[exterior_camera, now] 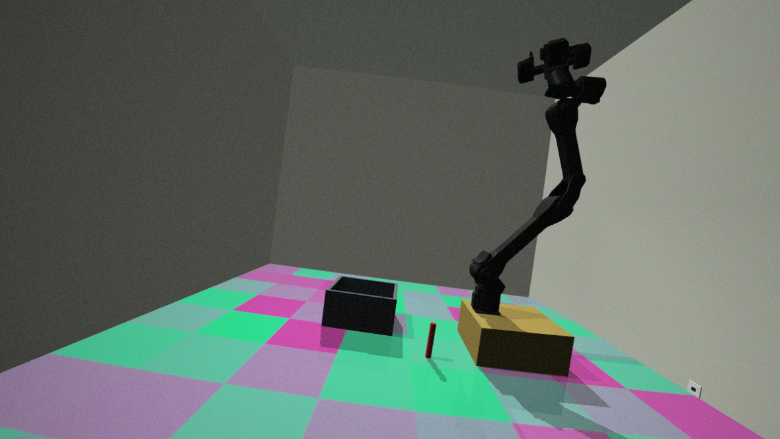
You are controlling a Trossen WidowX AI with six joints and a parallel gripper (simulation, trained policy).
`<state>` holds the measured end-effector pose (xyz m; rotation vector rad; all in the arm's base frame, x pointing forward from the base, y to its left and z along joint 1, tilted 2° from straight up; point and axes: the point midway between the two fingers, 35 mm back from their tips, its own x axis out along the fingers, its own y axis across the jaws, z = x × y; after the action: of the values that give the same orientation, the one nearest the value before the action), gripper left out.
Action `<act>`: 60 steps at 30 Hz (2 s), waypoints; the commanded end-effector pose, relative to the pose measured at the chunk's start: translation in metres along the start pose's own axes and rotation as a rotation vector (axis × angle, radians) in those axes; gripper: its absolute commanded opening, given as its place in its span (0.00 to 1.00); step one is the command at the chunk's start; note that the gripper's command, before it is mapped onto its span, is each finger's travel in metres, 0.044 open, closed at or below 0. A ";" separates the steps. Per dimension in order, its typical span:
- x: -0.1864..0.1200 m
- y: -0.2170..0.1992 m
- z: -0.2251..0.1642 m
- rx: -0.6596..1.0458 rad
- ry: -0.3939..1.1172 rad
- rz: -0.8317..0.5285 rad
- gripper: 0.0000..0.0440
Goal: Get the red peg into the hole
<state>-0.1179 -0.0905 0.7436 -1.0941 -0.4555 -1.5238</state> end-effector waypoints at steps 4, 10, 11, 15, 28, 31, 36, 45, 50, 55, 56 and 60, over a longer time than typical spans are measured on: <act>-0.002 0.038 0.014 0.077 -0.026 0.102 1.00; -0.009 0.104 0.033 0.179 -0.040 0.282 1.00; -0.011 0.115 0.036 0.194 -0.039 0.312 1.00; -0.023 0.161 0.047 0.251 -0.028 0.437 1.00; -0.090 0.300 0.068 0.397 0.082 0.848 1.00; -0.112 0.328 0.069 0.417 0.126 0.941 1.00; -0.152 0.370 0.069 0.441 0.209 1.093 1.00; -0.234 0.427 0.061 0.447 0.397 1.348 1.00; -0.282 0.447 0.052 0.428 0.524 1.473 1.00; -0.330 0.459 0.040 0.391 0.668 1.578 1.00; -0.339 0.460 0.037 0.382 0.699 1.597 1.00; -0.375 0.463 0.026 0.337 0.827 1.660 1.00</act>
<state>0.2904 0.0035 0.3466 -0.2507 0.5720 -0.2417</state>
